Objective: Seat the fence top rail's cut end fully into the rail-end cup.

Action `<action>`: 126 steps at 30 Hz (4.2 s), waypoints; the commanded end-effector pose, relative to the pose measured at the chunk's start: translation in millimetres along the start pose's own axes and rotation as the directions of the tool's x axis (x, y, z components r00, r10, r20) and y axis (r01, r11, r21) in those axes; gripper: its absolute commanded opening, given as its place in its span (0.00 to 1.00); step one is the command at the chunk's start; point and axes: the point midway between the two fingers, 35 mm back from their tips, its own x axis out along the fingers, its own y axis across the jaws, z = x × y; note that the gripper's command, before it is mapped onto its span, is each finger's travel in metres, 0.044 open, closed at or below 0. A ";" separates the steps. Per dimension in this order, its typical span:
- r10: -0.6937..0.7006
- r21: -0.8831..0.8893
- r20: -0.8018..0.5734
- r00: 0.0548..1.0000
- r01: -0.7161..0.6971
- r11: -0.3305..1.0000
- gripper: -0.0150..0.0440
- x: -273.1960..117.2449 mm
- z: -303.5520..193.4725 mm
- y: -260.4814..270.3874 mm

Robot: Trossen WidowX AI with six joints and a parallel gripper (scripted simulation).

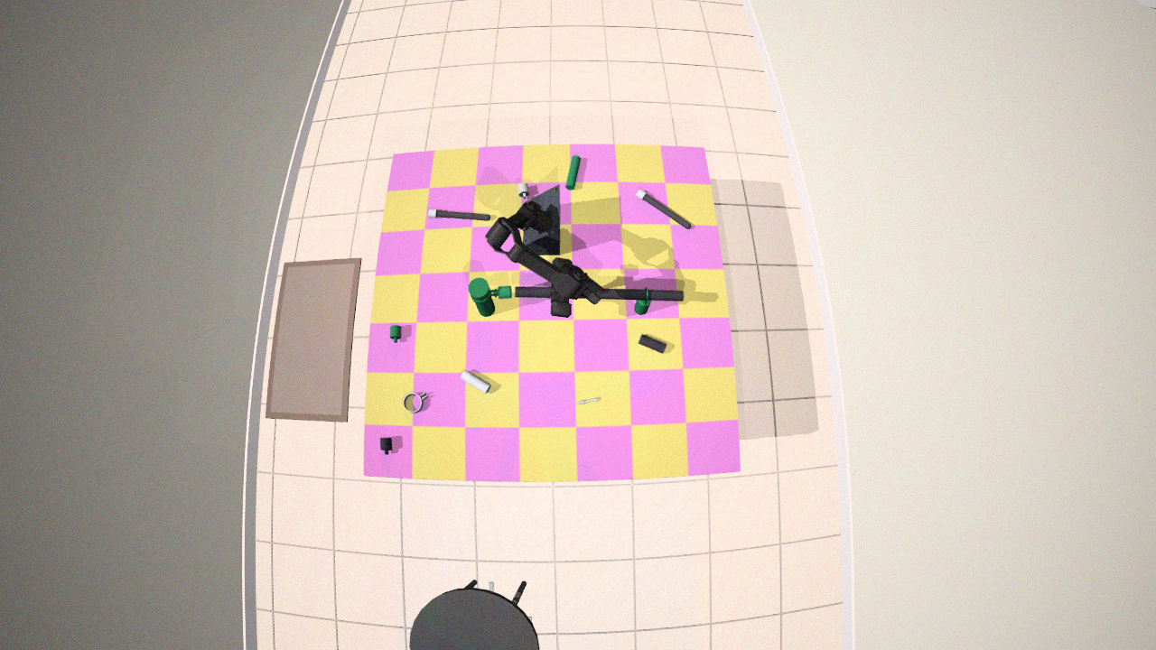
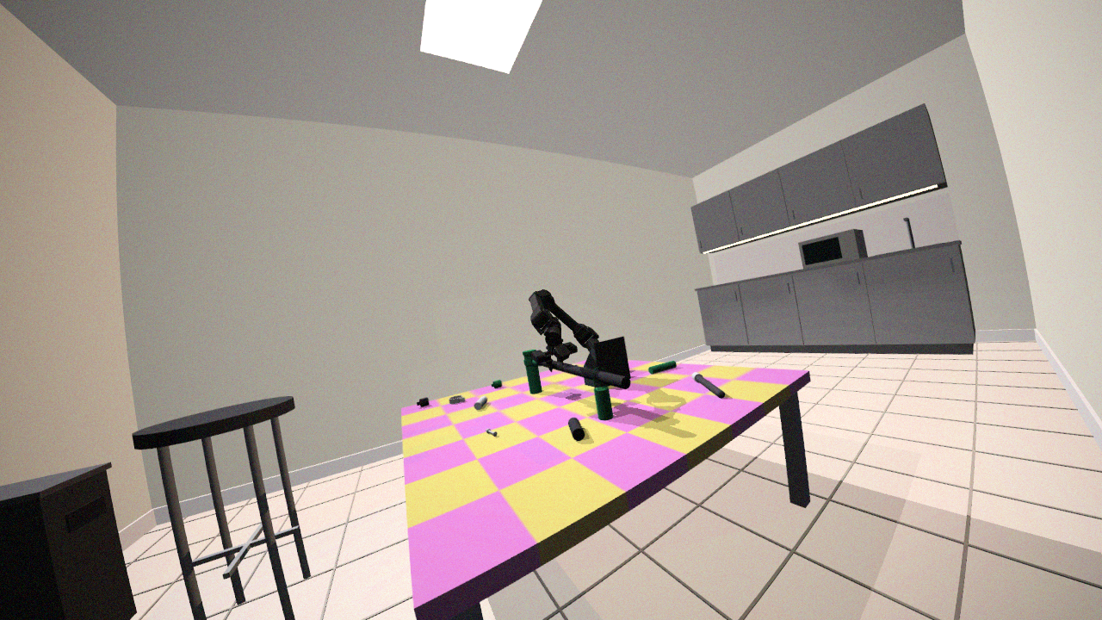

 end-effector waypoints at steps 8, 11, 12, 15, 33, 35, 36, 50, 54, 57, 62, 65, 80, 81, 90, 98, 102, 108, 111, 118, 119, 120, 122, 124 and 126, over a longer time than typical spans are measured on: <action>-0.007 0.006 0.002 1.000 0.007 1.000 0.25 -0.4 -10.7 -2.4; -0.004 0.003 0.001 1.000 0.004 1.000 0.25 2.1 -14.6 -1.5; -0.003 0.002 0.000 1.000 0.003 1.000 0.25 3.0 -15.8 -1.1; 0.000 0.000 -0.001 1.000 0.000 1.000 0.25 5.4 -19.4 -0.2; 0.010 0.002 0.003 1.000 -0.010 1.000 0.25 7.8 -16.0 1.4; 0.010 0.002 0.003 1.000 -0.010 1.000 0.25 7.8 -16.0 1.4; 0.010 0.002 0.003 1.000 -0.010 1.000 0.25 7.8 -16.0 1.4; 0.009 -0.001 0.005 1.000 -0.009 1.000 0.25 8.3 -15.6 0.4; 0.008 -0.002 0.006 1.000 -0.008 1.000 0.25 8.5 -15.4 0.0; 0.008 -0.003 0.006 1.000 -0.008 1.000 0.25 8.6 -15.2 -0.3; 0.008 -0.005 0.007 1.000 -0.008 1.000 0.25 8.7 -15.0 -0.9; 0.007 -0.006 0.007 1.000 -0.007 1.000 0.25 8.7 -14.8 -1.2; 0.006 -0.010 0.006 1.000 -0.006 1.000 0.25 8.2 -14.0 -2.8; 0.006 -0.011 0.006 1.000 -0.005 1.000 0.25 8.1 -13.9 -2.9; 0.005 -0.012 0.005 1.000 -0.005 1.000 0.25 7.4 -13.1 -3.2; 0.006 -0.010 0.004 1.000 -0.006 1.000 0.25 6.8 -12.5 -2.7; 0.006 -0.009 0.003 1.000 -0.006 1.000 0.25 6.5 -12.2 -2.3; 0.018 -0.012 -0.001 1.000 -0.018 1.000 0.25 10.6 -14.4 -1.7; 0.018 -0.012 -0.001 1.000 -0.018 1.000 0.25 10.6 -14.4 -1.7; 0.018 -0.012 -0.001 1.000 -0.018 1.000 0.25 11.0 -16.3 -1.8; 0.018 -0.012 -0.001 1.000 -0.018 1.000 0.25 11.0 -17.0 -1.9; 0.018 -0.012 -0.001 1.000 -0.018 1.000 0.25 11.1 -17.8 -1.9; 0.018 -0.012 -0.001 1.000 -0.018 1.000 0.25 11.2 -19.3 -1.8; 0.018 -0.012 -0.001 1.000 -0.018 1.000 0.25 11.1 -20.8 -1.7; 0.018 -0.012 -0.001 1.000 -0.018 1.000 0.25 10.7 -22.1 -1.5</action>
